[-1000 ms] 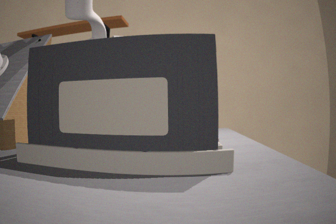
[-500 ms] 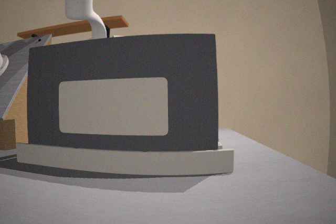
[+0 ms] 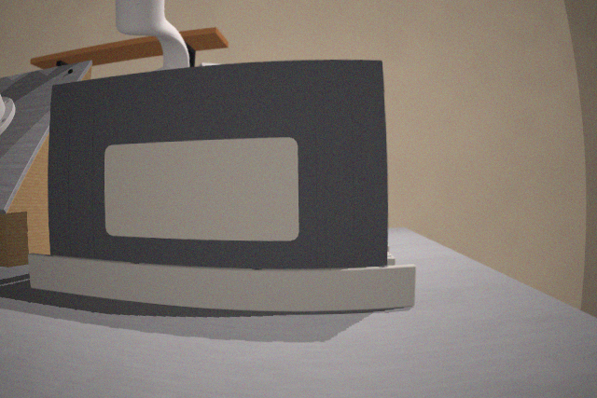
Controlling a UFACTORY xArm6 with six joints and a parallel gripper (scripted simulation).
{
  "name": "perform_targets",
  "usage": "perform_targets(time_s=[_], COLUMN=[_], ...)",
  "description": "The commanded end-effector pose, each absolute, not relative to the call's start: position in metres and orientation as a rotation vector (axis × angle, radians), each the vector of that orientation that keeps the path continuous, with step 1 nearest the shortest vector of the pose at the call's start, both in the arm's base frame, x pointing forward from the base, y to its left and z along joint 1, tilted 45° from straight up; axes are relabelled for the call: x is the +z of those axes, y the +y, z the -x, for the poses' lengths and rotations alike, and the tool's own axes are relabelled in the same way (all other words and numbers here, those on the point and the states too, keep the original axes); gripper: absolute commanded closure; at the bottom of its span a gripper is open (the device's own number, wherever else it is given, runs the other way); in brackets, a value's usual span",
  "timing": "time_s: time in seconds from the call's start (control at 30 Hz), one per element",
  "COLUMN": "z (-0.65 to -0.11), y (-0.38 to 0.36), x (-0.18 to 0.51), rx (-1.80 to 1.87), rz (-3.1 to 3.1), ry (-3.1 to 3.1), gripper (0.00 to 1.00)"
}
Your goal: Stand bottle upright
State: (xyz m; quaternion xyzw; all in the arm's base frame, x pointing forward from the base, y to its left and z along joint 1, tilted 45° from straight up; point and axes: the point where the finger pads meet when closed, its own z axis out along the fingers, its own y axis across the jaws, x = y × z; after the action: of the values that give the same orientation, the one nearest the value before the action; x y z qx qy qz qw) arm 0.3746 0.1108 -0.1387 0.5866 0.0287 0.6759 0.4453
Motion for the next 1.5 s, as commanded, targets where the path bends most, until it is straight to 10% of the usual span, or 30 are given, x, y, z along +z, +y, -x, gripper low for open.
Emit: perform_targets(time_s=[0.0,1.47], z=[-0.375,-0.373], y=[0.112,0.135], x=[-0.138,-0.115], rx=[1.678,1.678], rz=[-1.454,-1.454], ry=[0.068,0.068], gripper=[0.00,0.00])
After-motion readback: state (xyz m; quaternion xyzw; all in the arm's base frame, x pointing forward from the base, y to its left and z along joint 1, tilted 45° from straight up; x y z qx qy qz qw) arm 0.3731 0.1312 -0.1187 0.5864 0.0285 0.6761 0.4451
